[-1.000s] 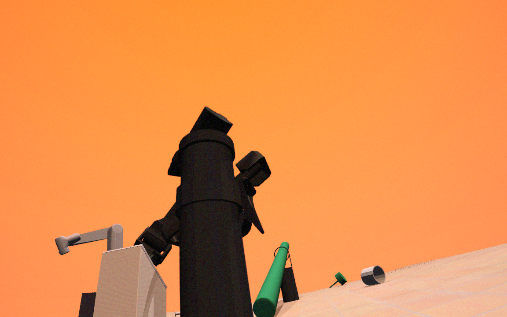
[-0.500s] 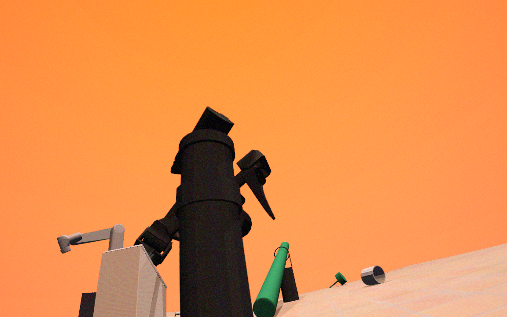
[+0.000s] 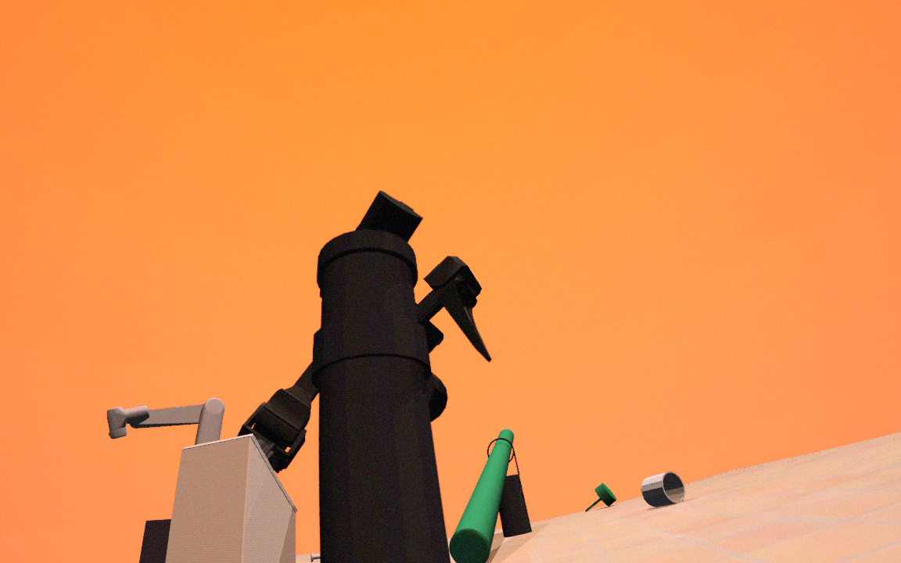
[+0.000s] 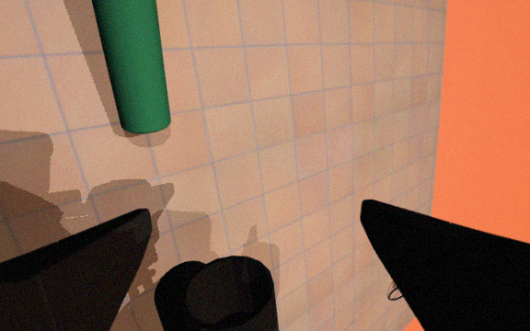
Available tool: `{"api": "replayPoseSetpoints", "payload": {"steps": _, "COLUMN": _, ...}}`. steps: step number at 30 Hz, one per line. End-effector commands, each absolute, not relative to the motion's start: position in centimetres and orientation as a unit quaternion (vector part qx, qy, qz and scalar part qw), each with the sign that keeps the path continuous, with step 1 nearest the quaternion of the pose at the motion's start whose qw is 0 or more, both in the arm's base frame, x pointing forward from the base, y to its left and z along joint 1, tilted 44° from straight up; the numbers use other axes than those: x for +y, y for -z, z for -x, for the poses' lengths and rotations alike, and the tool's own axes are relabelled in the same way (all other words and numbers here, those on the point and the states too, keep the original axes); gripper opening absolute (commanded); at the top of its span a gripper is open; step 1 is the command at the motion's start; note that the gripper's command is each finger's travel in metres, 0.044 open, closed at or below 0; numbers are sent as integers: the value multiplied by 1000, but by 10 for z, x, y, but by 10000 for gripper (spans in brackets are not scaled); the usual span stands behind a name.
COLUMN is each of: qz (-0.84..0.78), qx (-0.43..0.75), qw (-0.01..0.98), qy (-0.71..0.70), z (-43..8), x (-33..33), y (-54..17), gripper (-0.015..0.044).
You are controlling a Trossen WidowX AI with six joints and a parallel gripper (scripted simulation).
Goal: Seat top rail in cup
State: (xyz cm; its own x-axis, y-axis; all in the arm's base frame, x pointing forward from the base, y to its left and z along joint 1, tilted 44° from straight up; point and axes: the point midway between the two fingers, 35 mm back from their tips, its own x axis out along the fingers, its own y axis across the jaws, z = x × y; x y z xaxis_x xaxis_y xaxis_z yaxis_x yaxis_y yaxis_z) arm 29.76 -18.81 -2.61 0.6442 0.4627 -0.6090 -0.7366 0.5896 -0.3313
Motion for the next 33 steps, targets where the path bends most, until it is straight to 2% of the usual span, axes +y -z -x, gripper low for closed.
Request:
{"api": "replayPoseSetpoints", "payload": {"steps": 1, "qz": 188, "qx": 275, "qw": 889, "qy": -315, "z": -299, "x": -189, "y": -2, "gripper": 440}}
{"api": "replayPoseSetpoints", "payload": {"steps": 5, "qz": 10, "qx": 330, "qw": 908, "qy": -257, "z": -296, "x": -184, "y": -41, "gripper": 440}}
{"api": "replayPoseSetpoints", "payload": {"steps": 10, "qz": -211, "qx": 381, "qw": 883, "qy": -172, "z": -288, "x": -172, "y": -88, "gripper": 440}}
{"api": "replayPoseSetpoints", "payload": {"steps": 16, "qz": -352, "qx": 404, "qw": 837, "qy": -110, "z": -280, "x": -161, "y": -118, "gripper": 440}}
{"api": "replayPoseSetpoints", "payload": {"steps": 30, "qz": -358, "qx": 405, "qw": 834, "qy": -107, "z": -280, "x": -160, "y": -119, "gripper": 440}}
{"api": "replayPoseSetpoints", "payload": {"steps": 33, "qz": -319, "qx": 412, "qw": 843, "qy": -133, "z": -283, "x": -156, "y": -117, "gripper": 440}}
